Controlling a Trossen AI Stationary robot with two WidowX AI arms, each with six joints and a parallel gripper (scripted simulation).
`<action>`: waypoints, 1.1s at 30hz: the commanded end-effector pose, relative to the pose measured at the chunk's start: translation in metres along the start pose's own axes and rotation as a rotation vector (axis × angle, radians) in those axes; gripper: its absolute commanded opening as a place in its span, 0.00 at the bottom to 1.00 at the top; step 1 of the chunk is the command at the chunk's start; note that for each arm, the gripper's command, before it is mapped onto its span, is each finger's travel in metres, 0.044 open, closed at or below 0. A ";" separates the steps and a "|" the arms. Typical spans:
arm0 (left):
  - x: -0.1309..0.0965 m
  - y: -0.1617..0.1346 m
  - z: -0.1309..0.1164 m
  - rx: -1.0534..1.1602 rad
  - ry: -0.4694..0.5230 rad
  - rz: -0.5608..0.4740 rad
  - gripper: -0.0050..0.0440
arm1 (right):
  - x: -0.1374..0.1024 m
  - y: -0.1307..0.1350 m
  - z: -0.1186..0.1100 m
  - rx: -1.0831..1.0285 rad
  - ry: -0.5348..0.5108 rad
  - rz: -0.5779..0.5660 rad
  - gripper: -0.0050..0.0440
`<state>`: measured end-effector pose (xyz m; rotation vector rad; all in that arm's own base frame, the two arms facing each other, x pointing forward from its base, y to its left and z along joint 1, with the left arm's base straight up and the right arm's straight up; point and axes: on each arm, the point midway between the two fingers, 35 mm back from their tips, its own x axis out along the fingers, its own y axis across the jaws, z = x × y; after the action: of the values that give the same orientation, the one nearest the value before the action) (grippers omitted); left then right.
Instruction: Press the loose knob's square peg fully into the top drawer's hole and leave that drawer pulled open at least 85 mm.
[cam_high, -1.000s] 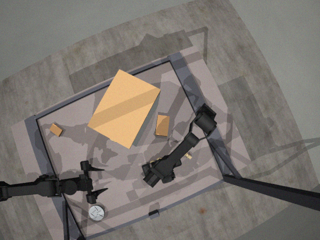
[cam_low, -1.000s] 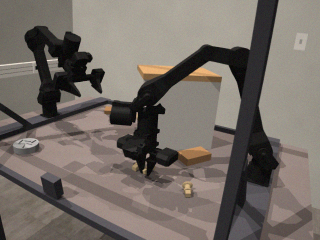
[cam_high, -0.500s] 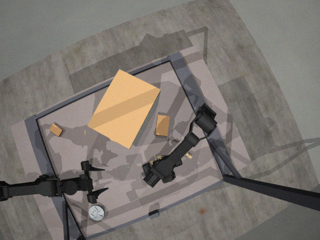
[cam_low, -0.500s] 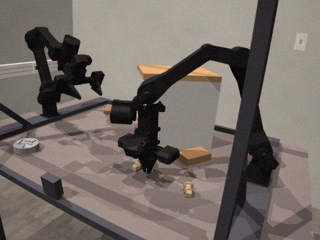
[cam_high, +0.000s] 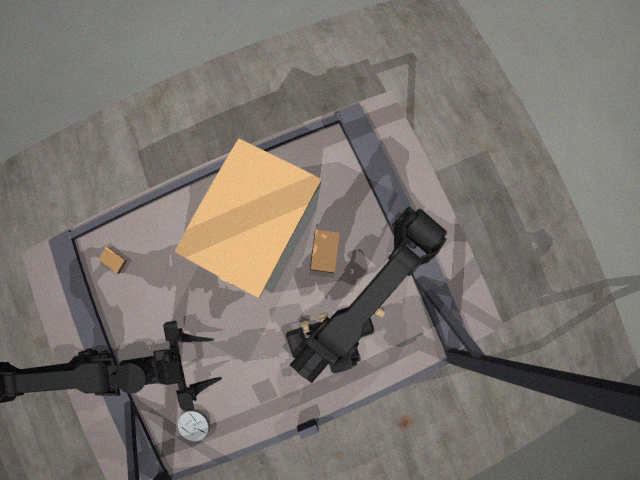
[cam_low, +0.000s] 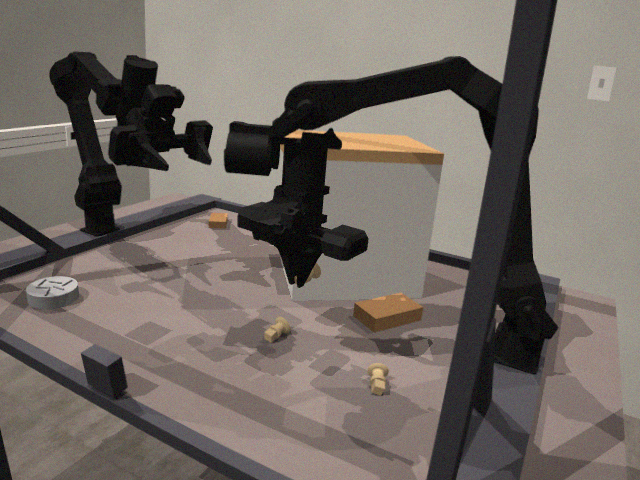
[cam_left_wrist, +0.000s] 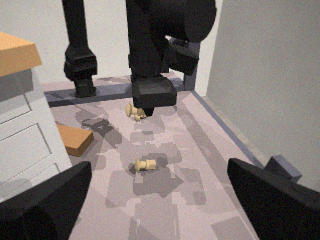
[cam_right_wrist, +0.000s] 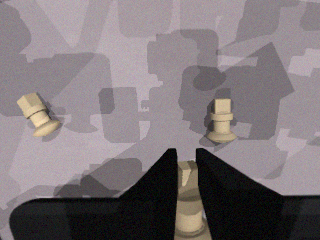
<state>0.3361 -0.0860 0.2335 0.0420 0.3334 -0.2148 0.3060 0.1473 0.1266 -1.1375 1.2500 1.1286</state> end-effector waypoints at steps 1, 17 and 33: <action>0.001 -0.005 0.026 0.000 -0.061 -0.007 0.92 | -0.021 0.022 0.016 -0.007 -0.021 -0.022 0.12; 0.036 -0.035 0.044 -0.011 -0.134 -0.013 0.92 | -0.013 0.097 0.054 -0.070 -0.031 -0.012 0.12; 0.099 -0.050 0.031 -0.031 -0.190 0.089 0.69 | -0.012 0.098 0.052 -0.678 -0.143 -0.024 0.12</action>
<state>0.4080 -0.1458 0.2194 0.0254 0.2129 -0.1550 0.2129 0.2090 0.1276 -1.4673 0.8930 1.5696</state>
